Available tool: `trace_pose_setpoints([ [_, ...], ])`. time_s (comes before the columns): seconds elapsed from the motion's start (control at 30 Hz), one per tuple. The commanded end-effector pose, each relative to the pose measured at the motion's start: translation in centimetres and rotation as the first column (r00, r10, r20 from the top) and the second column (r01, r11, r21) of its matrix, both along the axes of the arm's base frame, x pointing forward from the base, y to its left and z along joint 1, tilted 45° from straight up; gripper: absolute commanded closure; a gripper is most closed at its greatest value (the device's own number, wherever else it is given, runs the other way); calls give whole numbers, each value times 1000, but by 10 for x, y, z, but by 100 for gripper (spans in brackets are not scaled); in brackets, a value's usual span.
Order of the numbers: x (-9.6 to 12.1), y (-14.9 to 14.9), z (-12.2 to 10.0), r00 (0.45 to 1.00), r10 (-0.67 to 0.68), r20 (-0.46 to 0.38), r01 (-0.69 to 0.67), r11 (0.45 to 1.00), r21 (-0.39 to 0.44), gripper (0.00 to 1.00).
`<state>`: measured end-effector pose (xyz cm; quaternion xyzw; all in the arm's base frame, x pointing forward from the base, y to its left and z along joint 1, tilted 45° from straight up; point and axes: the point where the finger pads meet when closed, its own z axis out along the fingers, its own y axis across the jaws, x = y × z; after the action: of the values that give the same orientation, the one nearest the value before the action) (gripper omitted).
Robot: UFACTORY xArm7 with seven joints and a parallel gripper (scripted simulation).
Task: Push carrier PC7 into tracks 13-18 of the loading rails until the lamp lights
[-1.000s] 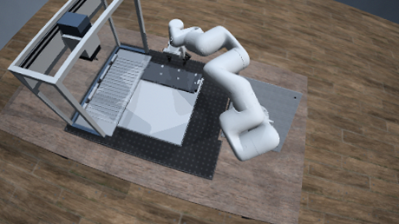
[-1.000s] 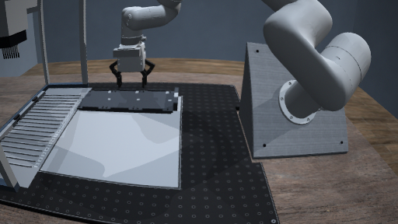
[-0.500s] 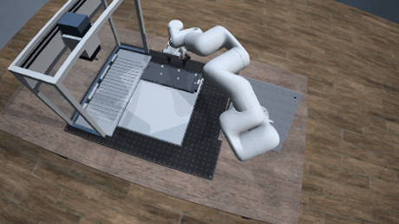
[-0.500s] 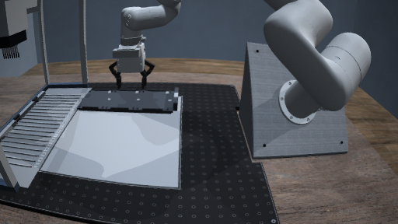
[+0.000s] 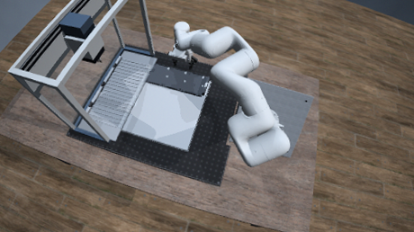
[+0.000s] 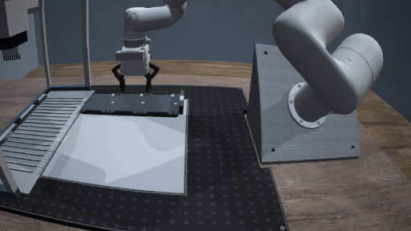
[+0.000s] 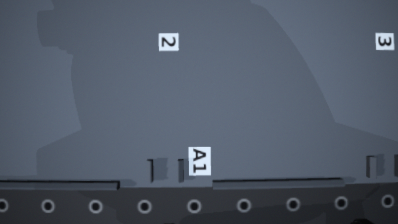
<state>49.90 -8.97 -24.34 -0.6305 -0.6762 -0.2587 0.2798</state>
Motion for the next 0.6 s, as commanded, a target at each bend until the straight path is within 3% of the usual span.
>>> trace_pose_setpoints([
  [0.0, 2, -1, 3, 1000, -3, 3, 3, 1000, -4, 0],
  [0.57, 1, 4, 8, 1000, -3, 3, 3, 1000, -4, 0],
])
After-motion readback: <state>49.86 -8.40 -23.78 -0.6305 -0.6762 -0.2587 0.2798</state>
